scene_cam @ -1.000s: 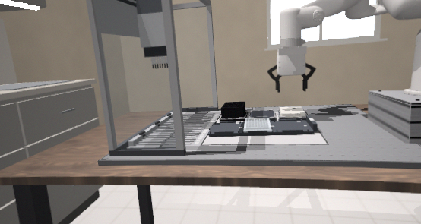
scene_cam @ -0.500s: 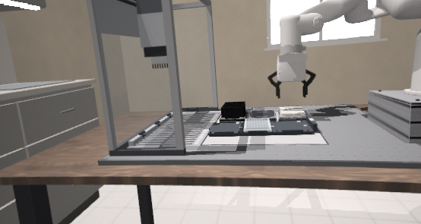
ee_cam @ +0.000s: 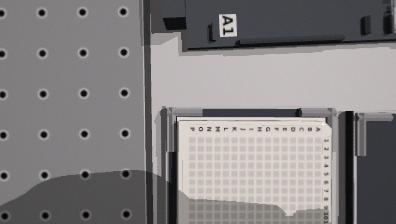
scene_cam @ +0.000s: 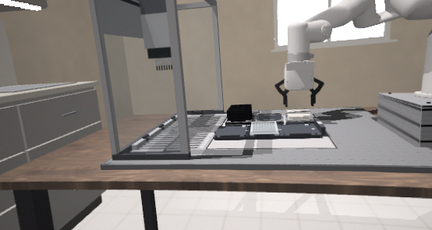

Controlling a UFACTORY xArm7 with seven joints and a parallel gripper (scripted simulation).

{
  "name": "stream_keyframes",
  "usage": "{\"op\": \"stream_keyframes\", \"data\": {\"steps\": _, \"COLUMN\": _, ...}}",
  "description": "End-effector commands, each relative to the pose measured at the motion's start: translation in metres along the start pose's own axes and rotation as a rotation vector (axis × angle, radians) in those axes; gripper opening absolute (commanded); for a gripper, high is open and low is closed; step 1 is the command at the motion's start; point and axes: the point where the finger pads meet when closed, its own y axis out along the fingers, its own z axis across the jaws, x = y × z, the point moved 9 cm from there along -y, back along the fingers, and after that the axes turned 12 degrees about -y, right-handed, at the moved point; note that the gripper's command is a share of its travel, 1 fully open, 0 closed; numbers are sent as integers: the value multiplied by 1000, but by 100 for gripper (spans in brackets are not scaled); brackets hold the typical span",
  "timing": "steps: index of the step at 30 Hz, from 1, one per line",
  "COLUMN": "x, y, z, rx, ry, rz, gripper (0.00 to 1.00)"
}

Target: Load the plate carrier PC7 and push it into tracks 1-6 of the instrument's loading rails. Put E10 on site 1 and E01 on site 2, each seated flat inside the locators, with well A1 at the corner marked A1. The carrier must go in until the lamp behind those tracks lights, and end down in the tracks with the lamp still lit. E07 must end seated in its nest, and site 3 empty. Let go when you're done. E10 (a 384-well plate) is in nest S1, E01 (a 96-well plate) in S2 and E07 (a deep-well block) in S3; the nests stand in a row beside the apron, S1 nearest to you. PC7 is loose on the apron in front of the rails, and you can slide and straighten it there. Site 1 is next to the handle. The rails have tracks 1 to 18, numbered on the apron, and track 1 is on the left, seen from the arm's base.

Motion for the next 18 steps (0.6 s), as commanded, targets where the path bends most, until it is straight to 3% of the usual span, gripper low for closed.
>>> {"op": "stream_keyframes", "data": {"steps": 1, "x": 0, "y": 3, "z": 1, "rx": 3, "ry": 0, "rz": -2, "gripper": 100}}
{"op": "stream_keyframes", "data": {"steps": 5, "x": 0, "y": 10, "z": 1, "rx": 3, "ry": 0, "rz": -2, "gripper": 100}}
{"op": "stream_keyframes", "data": {"steps": 18, "x": 0, "y": 10, "z": 1, "rx": 3, "ry": 0, "rz": -2, "gripper": 100}}
